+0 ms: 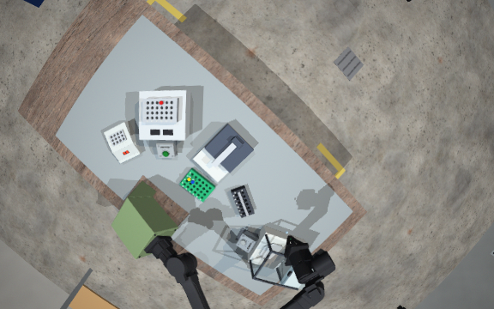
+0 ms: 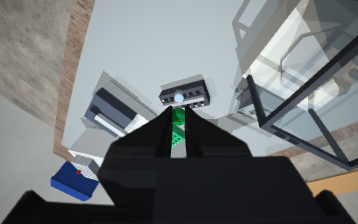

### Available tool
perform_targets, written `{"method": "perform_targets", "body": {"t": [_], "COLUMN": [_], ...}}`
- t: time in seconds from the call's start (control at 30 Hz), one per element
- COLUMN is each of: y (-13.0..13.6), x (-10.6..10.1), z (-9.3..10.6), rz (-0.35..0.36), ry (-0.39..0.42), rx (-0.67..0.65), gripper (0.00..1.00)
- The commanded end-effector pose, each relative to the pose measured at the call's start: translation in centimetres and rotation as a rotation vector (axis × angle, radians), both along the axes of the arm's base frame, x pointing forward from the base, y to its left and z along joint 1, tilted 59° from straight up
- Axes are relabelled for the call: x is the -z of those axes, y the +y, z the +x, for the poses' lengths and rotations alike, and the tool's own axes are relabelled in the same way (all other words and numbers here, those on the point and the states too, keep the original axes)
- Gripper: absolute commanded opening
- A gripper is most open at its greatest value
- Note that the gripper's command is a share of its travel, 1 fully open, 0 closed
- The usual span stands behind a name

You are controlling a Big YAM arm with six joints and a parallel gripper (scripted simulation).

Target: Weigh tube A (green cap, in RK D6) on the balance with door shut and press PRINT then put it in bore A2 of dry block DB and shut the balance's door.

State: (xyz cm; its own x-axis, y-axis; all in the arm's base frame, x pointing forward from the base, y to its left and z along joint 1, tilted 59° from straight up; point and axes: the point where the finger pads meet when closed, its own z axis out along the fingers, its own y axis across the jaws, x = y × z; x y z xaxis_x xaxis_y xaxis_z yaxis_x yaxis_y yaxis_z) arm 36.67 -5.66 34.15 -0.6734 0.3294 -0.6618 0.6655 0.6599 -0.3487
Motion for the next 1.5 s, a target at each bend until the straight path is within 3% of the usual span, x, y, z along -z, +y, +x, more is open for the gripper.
{"method": "perform_targets", "body": {"t": [0.0, 0.1, 0.2, 0.33, 0.4, 0.5, 0.6, 0.7, 0.9, 0.97, 1.07, 1.2, 1.3, 1.47], "y": [2.3, 3.6, 5.3, 7.5, 7.5, 9.1, 10.7, 12.4, 15.3, 15.3, 16.9, 19.0, 20.5, 22.8], "x": [-0.3, 1.3, 2.8, 5.1, 5.1, 6.9, 8.7, 10.7, 14.3, 14.3, 16.3, 19.0, 21.1, 24.4], "z": [2.4, 3.6, 4.8, 6.2, 6.2, 7.0, 7.9, 8.4, 9.2, 9.2, 9.3, 9.5, 9.4, 9.0], "rz": [-0.004, -0.001, -0.012, -0.020, -0.020, -0.033, -0.027, -0.045, -0.064, -0.064, -0.085, -0.078, -0.109, -0.127], "ry": [0.004, -0.007, 0.078, 0.130, 0.130, 0.197, 0.182, 0.254, 0.332, 0.332, 0.406, 0.396, 0.484, 0.537], "rx": [-0.072, -0.057, -0.141, -0.189, -0.189, -0.248, -0.233, -0.299, -0.368, -0.368, -0.432, -0.421, -0.499, -0.544], "gripper": [0.09, 0.09, 0.09, 0.09, 0.09, 0.09, 0.09, 0.09, 0.09, 0.09, 0.09, 0.09, 0.09, 0.09]}}
